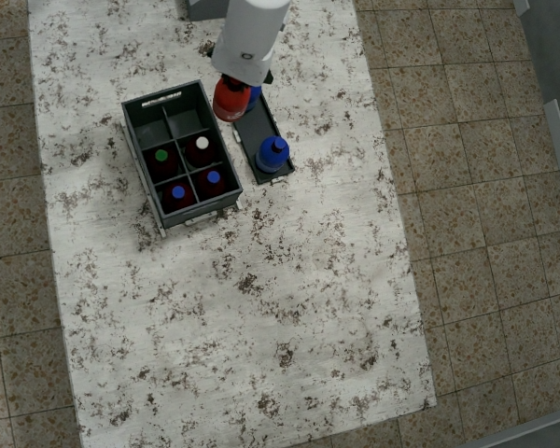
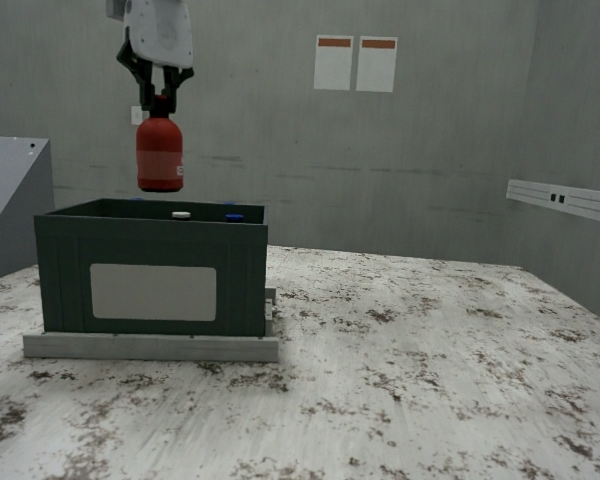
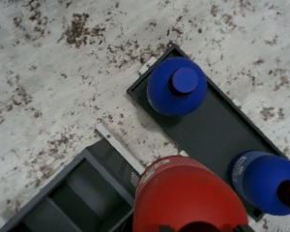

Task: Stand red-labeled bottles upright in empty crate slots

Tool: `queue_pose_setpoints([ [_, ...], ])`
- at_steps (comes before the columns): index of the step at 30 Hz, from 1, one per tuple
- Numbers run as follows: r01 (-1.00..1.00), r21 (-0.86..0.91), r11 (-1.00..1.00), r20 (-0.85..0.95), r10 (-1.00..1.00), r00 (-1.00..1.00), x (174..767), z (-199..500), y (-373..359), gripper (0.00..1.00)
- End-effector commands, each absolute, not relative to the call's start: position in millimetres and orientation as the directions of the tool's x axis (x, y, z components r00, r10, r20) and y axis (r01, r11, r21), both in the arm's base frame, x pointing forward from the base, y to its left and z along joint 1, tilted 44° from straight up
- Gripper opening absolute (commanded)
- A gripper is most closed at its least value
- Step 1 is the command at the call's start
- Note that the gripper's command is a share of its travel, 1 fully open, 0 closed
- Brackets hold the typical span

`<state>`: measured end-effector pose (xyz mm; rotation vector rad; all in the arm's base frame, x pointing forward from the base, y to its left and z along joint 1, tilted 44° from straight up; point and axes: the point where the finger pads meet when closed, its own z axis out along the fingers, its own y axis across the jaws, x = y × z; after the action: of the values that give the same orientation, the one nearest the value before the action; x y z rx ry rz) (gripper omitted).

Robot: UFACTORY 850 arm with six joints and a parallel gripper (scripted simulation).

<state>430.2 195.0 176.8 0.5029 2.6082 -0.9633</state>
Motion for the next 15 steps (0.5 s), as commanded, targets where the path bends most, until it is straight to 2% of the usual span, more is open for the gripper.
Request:
queue_pose_setpoints([
  [1, 0.427, -0.557, 0.712, -0.406, 0.214, -0.888, 431.5, 184.9, 187.7, 0.0],
  [15, 0.427, -0.557, 0.712, -0.406, 0.214, -0.888, 434.1, 204.9, 166.7, 0.0],
])
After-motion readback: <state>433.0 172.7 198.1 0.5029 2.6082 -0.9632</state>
